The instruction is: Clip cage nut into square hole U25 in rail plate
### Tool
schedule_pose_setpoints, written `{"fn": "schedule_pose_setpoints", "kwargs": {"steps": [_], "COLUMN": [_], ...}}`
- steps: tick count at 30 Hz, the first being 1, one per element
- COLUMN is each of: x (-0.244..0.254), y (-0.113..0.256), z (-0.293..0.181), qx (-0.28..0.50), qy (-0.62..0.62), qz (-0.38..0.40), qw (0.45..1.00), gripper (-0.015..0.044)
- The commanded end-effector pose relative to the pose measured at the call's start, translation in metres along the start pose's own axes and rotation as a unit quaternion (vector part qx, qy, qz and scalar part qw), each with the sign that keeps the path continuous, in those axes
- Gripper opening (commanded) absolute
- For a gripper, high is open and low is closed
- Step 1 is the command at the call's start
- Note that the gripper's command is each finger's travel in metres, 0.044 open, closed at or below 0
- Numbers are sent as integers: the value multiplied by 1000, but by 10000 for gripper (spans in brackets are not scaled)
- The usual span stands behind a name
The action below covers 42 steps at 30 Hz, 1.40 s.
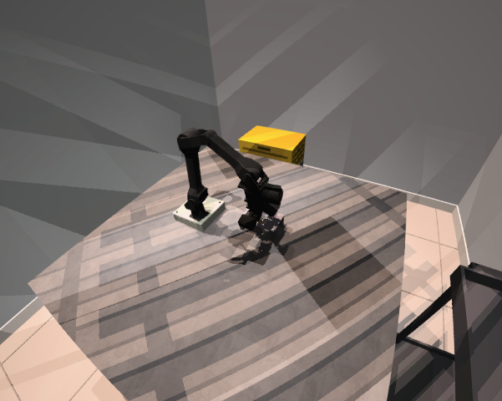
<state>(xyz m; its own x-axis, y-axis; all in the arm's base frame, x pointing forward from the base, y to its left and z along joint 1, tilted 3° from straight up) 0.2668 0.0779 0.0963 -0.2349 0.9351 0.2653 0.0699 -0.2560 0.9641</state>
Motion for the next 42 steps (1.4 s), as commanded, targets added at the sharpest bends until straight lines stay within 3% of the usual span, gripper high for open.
{"fn": "schedule_pose_setpoints", "kwargs": {"steps": [1, 42], "x": [0, -8], "y": [0, -2], "z": [0, -1], "qx": [-1, -7], "qy": [1, 2], "qz": [4, 45], "qw": [1000, 999], "gripper": [35, 35]}}
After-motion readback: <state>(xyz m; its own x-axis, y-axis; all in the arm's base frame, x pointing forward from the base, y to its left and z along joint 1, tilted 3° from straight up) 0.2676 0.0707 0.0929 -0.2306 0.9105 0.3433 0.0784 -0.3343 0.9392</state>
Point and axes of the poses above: the point midway between the two fingers, 35 mm back from their tips, its own y axis back along the fingers, its own x axis across the jaws, z = x × y, the point moved 4 cm from there along y, back along the fingers, and after that the axes turned 8 degrees about y, right-handed, at the moved point
